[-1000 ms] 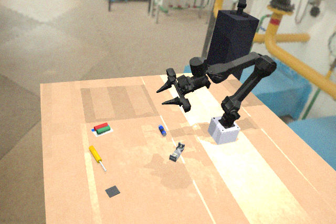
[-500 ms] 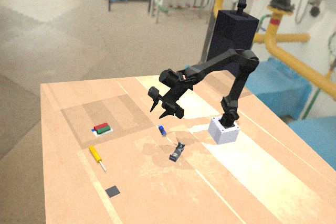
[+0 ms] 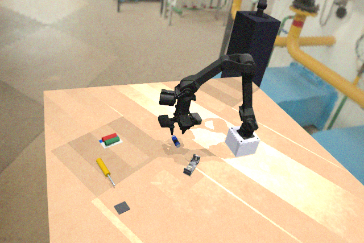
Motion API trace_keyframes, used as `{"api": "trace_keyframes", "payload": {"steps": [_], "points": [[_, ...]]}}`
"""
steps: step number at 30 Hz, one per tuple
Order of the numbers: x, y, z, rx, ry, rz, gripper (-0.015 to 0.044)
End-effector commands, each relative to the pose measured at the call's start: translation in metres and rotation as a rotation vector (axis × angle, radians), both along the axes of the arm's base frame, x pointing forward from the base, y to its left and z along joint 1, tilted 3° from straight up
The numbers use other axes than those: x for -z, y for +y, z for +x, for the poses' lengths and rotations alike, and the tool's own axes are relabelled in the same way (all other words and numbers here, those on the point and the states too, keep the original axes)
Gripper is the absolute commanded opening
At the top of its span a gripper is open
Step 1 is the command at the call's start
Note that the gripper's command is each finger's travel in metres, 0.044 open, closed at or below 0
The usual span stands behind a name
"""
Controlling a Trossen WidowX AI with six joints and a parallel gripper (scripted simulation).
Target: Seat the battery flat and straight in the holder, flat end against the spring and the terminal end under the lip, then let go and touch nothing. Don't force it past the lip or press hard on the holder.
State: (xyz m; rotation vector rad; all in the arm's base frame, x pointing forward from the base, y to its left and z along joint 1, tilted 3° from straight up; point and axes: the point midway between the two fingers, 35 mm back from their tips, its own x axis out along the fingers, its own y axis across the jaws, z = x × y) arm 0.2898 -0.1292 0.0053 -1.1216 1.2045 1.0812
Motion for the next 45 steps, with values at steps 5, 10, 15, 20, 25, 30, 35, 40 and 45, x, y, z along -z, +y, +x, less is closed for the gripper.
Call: {"api": "trace_keyframes", "payload": {"steps": [5, 10, 15, 20, 25, 30, 35, 40, 45], "points": [[0.003, -0.002, 0.000, -0.045, 0.020, 0.016, 0.0235], [0.011, -0.001, 0.000, -0.045, 0.020, 0.016, 0.0235], [0.020, -0.001, 0.001, -0.045, 0.020, 0.016, 0.0235], [0.028, -0.001, 0.001, -0.045, 0.020, 0.016, 0.0235], [0.036, -0.001, 0.001, -0.045, 0.020, 0.016, 0.0235], [0.044, 0.000, 0.001, -0.045, 0.020, 0.016, 0.0235], [0.051, 0.001, 0.001, -0.045, 0.021, 0.016, 0.0235], [0.053, 0.001, 0.001, -0.045, 0.021, 0.016, 0.0156], [0.053, 0.001, 0.001, -0.045, 0.021, 0.016, 0.0084]]}}
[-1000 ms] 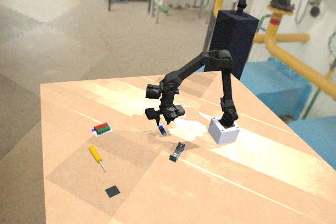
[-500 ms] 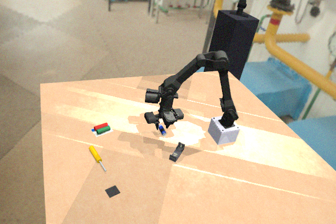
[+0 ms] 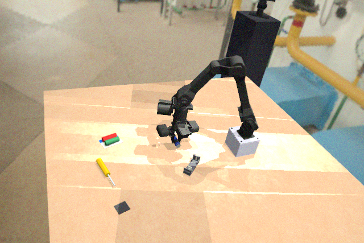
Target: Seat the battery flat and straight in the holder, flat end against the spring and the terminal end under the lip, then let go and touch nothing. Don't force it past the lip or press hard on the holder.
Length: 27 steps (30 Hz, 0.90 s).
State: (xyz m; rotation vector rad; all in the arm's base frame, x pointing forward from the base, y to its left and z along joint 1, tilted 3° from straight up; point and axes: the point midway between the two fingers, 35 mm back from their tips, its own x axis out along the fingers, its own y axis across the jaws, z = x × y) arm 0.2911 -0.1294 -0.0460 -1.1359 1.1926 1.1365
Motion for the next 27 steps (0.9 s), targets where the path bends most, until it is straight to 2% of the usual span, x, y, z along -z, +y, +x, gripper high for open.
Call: {"api": "trace_keyframes", "payload": {"steps": [1, 7, 9, 15, 21, 27], "points": [[0.001, 0.001, 0.000, 0.001, -0.001, 0.004, 0.0077], [0.000, 0.001, 0.001, 0.004, -0.006, 0.003, 0.0073], [-0.008, 0.002, 0.010, 0.024, -0.040, -0.001, 0.0073], [-0.045, -0.001, 0.000, 0.003, -0.005, 0.003, 0.0073], [-0.049, 0.000, -0.002, 0.006, -0.001, 0.004, 0.0073], [-0.057, 0.032, 0.005, 0.161, 0.004, 0.011, 0.0073]]}}
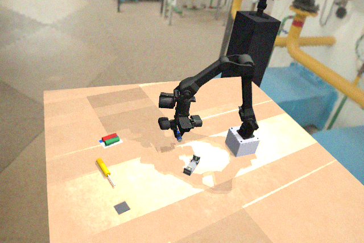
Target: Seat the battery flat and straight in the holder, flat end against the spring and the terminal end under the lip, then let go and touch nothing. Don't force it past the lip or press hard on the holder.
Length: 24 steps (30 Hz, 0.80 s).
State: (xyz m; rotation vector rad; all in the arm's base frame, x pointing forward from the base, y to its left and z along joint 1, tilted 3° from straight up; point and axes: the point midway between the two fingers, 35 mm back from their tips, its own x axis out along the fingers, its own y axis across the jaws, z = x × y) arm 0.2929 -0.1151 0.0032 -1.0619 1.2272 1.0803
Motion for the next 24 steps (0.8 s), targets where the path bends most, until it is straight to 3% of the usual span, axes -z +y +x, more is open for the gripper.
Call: {"api": "trace_keyframes", "payload": {"steps": [1, 24], "points": [[-0.009, 0.023, 0.004, 0.104, -0.001, 0.001, 0.0073], [-0.034, 0.144, -0.005, 0.764, 0.038, 0.040, 0.0073]]}}
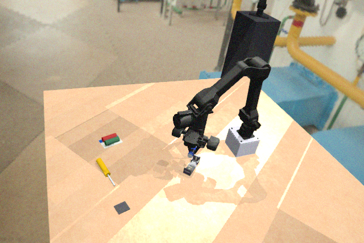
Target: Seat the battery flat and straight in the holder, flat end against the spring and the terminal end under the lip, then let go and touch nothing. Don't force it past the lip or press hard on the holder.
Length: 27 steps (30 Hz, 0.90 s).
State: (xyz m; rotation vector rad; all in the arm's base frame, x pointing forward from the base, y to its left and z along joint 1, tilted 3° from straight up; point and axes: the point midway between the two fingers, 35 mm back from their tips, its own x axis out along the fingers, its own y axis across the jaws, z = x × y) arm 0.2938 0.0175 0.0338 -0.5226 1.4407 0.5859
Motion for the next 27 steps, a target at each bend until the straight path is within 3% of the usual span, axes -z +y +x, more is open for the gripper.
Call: {"api": "trace_keyframes", "payload": {"steps": [1, 27], "points": [[-0.003, 0.011, -0.006, 0.083, 0.006, 0.004, 0.0073], [0.037, 0.008, -0.010, 0.070, 0.218, -0.151, 0.0073]]}}
